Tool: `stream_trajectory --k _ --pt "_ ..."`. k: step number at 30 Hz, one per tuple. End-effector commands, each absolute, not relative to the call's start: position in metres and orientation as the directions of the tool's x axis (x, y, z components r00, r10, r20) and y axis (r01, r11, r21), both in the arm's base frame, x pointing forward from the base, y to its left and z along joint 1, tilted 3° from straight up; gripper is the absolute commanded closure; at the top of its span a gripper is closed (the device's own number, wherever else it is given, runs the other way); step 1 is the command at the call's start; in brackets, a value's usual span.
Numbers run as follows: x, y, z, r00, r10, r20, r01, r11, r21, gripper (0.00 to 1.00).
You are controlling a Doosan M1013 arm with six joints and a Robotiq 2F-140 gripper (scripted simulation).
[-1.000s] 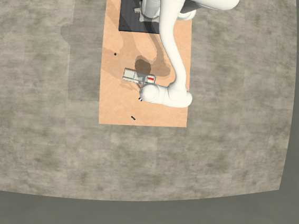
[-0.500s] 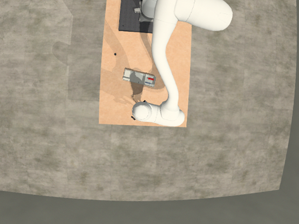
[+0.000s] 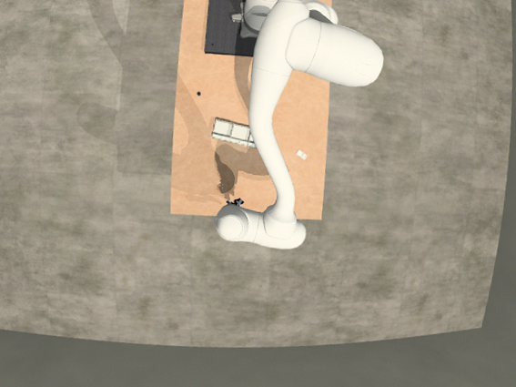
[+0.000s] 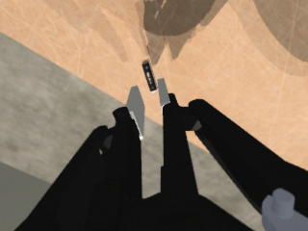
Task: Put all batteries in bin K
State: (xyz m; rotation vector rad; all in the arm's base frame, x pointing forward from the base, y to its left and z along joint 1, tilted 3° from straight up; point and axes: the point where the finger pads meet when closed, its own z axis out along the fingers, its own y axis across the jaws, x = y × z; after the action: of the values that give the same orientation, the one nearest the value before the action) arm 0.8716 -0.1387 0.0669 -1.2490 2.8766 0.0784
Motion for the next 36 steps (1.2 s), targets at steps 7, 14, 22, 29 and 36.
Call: stream_trajectory --k 7,14,22,29,36 --pt "0.877 -0.141 0.068 -0.683 -0.73 -0.024 -0.73 0.682 0.044 0.77" --pt "0.876 -0.14 0.068 -0.683 -0.73 -0.024 -0.73 0.682 0.044 0.77" --pt "0.874 -0.139 0.068 -0.683 -0.73 -0.024 -0.73 0.682 0.044 0.77" --pt "0.874 -0.139 0.068 -0.683 -0.73 -0.024 -0.73 0.682 0.044 0.77" --pt "0.874 -0.139 0.052 -0.683 -0.73 -0.024 -0.73 0.682 0.044 0.77"
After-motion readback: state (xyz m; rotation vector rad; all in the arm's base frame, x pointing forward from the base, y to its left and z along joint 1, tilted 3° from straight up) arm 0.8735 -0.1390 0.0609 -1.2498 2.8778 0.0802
